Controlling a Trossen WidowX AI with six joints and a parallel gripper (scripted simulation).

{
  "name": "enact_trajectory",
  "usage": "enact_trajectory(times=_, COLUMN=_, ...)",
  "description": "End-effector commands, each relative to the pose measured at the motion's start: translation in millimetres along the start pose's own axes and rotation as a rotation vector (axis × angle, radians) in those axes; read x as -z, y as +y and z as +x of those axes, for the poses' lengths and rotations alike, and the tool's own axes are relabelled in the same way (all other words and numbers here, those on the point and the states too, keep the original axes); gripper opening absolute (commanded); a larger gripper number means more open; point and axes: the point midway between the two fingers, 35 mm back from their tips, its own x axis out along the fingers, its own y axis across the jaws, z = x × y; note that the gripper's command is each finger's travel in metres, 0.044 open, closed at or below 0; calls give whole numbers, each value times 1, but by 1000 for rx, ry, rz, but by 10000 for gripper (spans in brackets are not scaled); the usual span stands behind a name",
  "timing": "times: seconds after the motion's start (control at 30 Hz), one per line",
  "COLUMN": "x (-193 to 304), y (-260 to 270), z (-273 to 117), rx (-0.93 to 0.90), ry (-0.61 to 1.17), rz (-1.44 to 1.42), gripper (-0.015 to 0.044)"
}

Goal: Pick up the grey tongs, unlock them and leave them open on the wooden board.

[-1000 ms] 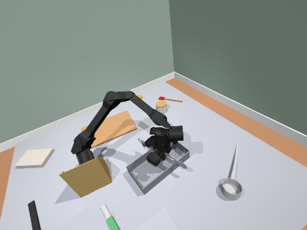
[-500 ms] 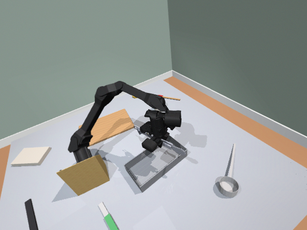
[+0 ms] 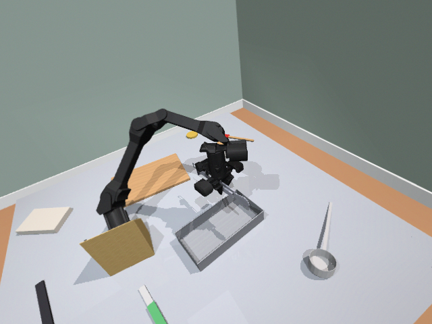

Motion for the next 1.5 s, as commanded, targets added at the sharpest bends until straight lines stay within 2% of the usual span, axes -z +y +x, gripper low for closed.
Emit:
enact_trajectory(times=0.0, x=-23, y=-8, z=-4, rx=7, ry=6, rz=62, gripper=-150)
enact_trajectory(times=0.43, x=-110, y=-27, z=-6, rx=14, ry=1, rz=304, gripper=-150)
enact_trajectory(times=0.87, x=-197, y=-24, z=-5, rx=12, ry=-26, rz=544, gripper=-150)
enact_trajectory(times=1.17, x=-215, y=-21, z=-4, rx=8, ry=-23, rz=589, gripper=-150)
enact_trajectory(times=1.47, x=-263, y=-10, z=3, rx=-2, ry=15, rz=695, gripper=-150)
